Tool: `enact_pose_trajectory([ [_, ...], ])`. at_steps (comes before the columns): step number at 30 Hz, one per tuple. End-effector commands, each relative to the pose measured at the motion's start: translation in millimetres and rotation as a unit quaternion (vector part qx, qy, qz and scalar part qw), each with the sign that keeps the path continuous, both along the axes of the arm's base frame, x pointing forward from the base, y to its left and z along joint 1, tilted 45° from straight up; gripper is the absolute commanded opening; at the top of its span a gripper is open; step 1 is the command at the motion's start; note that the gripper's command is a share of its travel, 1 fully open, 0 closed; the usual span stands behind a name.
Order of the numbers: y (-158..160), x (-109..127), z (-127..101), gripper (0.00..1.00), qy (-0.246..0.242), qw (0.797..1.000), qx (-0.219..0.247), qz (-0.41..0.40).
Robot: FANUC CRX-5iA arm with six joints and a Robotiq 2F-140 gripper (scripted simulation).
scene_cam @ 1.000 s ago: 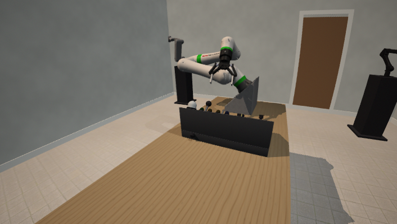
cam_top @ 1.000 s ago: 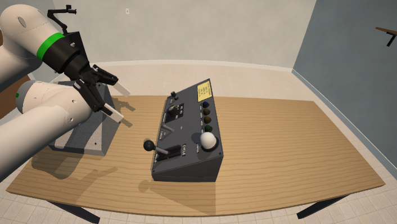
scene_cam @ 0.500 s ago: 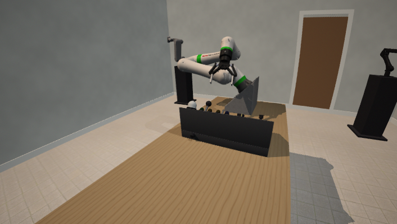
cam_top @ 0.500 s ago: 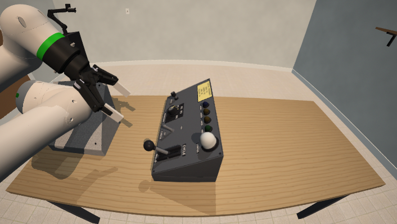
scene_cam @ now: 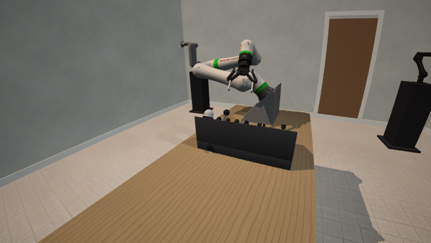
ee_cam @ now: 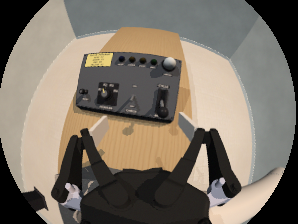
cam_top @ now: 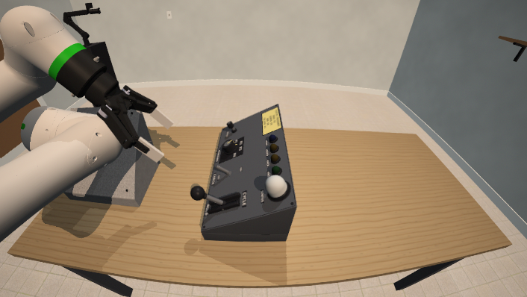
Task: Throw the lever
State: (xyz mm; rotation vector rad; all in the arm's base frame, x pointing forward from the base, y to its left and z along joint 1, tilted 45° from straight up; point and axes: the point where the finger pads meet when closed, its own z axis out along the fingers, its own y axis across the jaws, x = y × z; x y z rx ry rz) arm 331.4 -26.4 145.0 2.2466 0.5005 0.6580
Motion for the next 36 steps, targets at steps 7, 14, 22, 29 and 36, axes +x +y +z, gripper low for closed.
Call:
enact_pose_trajectory([
  [7, 0.0, 0.0, -0.1, 1.00, -0.001, 1.000, 0.000, 0.001],
  [14, 0.3, 0.0, 0.2, 1.00, 0.000, 1.000, 0.000, 0.000],
  [22, 1.1, -0.6, 1.0, 1.00, 0.000, 1.000, 0.000, 0.000],
  [29, 3.0, -2.0, 2.9, 1.00, 0.000, 1.000, 0.000, 0.000],
  [36, 4.9, -3.3, 4.7, 1.00, 0.000, 1.000, 0.000, 0.000],
])
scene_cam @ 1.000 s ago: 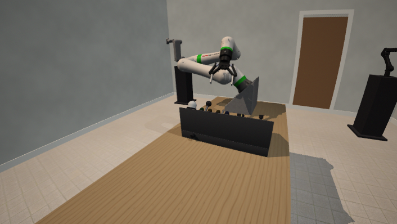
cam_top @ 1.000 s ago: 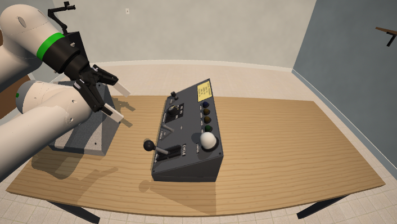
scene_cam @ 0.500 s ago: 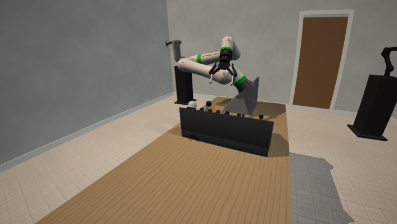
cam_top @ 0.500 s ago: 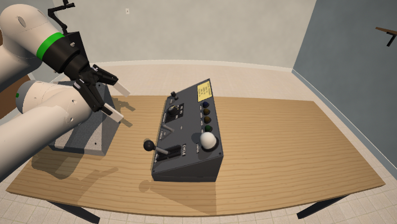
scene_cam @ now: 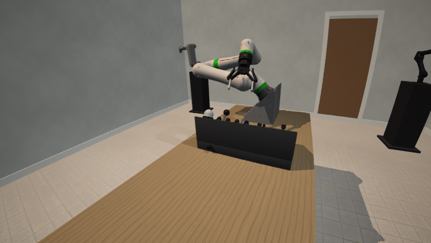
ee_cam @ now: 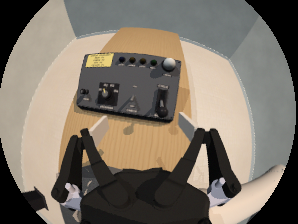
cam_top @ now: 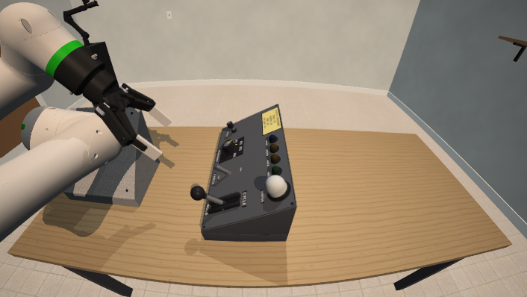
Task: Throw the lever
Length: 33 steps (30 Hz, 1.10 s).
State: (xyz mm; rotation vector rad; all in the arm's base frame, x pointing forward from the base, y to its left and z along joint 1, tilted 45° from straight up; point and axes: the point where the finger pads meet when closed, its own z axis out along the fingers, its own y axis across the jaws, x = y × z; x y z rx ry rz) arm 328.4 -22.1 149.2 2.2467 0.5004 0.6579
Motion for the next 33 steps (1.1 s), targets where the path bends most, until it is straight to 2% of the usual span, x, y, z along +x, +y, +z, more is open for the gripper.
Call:
enact_pose_trajectory([
  [1, 1.0, -0.6, 0.9, 1.00, 0.000, 1.000, 0.000, 0.000],
  [25, 5.1, -3.4, 5.0, 1.00, 0.000, 1.000, 0.000, 0.000],
  [33, -9.5, 13.1, 8.6, 1.00, -0.003, 0.999, 0.010, -0.036],
])
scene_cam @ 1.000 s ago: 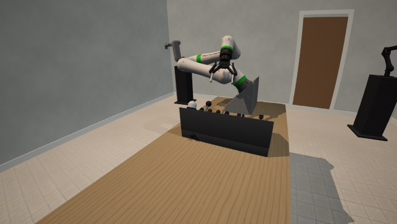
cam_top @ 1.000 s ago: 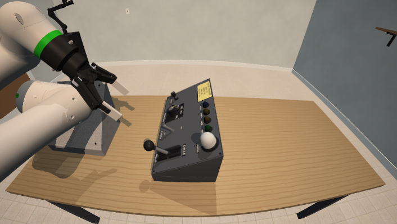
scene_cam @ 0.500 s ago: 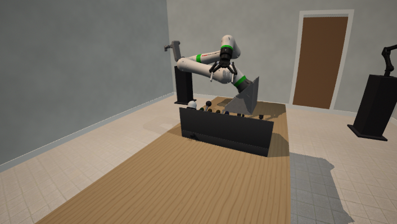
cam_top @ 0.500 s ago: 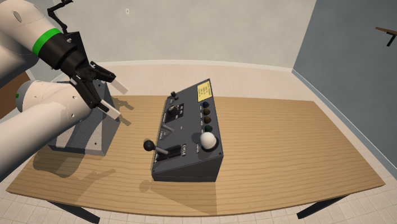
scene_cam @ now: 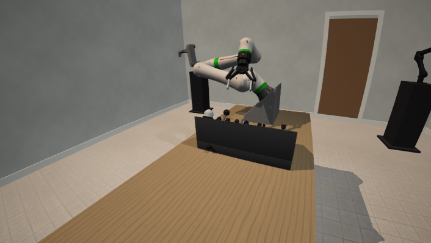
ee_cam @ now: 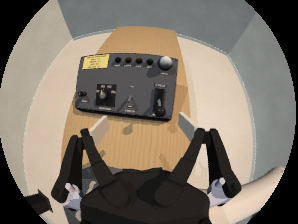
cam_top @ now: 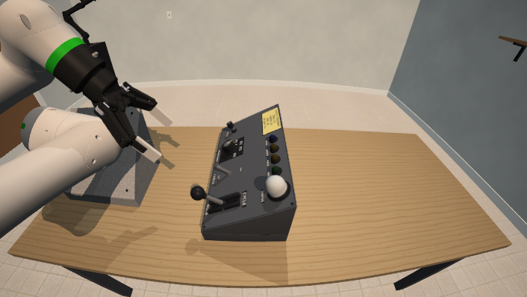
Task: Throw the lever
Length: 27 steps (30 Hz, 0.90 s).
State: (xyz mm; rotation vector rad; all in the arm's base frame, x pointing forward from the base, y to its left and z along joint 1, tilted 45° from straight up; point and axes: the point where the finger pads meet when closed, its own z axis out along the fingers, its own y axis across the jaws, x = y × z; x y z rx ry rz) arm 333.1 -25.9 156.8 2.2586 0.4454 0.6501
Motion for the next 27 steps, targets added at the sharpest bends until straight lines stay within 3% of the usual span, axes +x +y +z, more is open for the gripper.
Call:
enact_pose_trajectory([
  [1, -11.8, 14.6, 2.1, 1.00, 0.000, 1.000, 0.007, -0.027],
  [14, -59.9, 53.5, 5.4, 1.00, -0.003, 0.996, 0.017, -0.093],
  [27, -74.0, 62.0, 5.3, 1.00, -0.003, 0.994, 0.018, -0.106],
])
